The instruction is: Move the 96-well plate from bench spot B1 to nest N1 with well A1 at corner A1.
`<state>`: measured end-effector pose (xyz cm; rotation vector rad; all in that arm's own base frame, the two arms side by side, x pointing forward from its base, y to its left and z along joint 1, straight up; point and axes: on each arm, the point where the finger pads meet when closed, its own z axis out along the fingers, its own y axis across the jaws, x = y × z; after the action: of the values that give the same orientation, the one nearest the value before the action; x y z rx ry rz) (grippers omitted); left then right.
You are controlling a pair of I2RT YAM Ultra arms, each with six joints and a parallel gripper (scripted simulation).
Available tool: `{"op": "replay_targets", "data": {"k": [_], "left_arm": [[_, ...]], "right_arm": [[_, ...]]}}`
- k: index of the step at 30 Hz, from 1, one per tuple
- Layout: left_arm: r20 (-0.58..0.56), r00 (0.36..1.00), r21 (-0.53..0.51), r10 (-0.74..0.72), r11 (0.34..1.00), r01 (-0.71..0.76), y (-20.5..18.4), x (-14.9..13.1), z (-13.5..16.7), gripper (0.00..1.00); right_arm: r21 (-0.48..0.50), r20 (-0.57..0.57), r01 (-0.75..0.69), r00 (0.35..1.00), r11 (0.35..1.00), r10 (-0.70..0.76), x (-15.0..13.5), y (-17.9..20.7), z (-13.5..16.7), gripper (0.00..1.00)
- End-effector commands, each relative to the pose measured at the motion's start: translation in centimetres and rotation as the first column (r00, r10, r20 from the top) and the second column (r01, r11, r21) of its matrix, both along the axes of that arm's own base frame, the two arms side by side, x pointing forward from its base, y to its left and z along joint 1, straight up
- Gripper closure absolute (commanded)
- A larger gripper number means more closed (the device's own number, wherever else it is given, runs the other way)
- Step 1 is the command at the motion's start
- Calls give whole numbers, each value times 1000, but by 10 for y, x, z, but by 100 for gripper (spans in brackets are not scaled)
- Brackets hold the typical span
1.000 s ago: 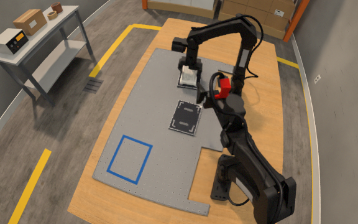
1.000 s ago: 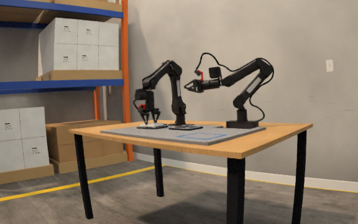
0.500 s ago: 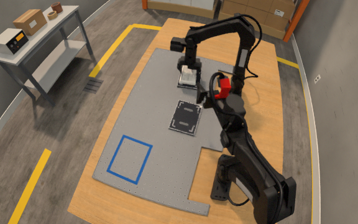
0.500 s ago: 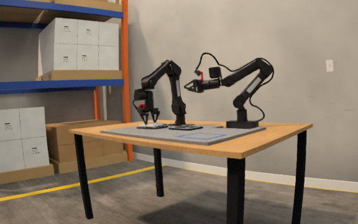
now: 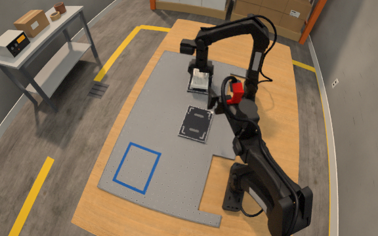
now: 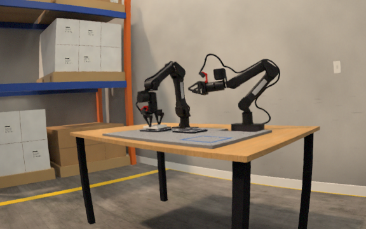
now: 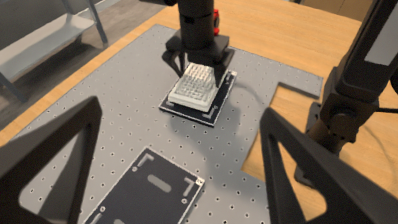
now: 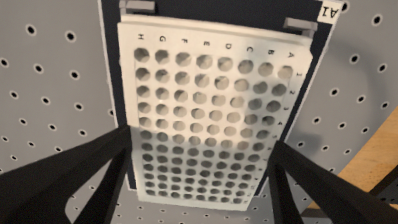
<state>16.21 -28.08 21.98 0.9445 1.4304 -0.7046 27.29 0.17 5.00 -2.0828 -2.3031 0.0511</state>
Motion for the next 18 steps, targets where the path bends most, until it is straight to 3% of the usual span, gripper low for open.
{"op": "replay_targets", "data": {"k": [1,10,18], "left_arm": [[13,1000,-22,-9,1000,9,-2,-1,8,0],[13,1000,-22,-9,1000,9,-2,-1,8,0],[13,1000,-22,-9,1000,9,-2,-1,8,0]], "right_arm": [[-14,8,-6,1000,1000,6,4,1,7,22],[-3,59,-22,998,1000,22,10,2,8,22],[-2,54,-11,999,1000,11,-3,0,10,22]]}}
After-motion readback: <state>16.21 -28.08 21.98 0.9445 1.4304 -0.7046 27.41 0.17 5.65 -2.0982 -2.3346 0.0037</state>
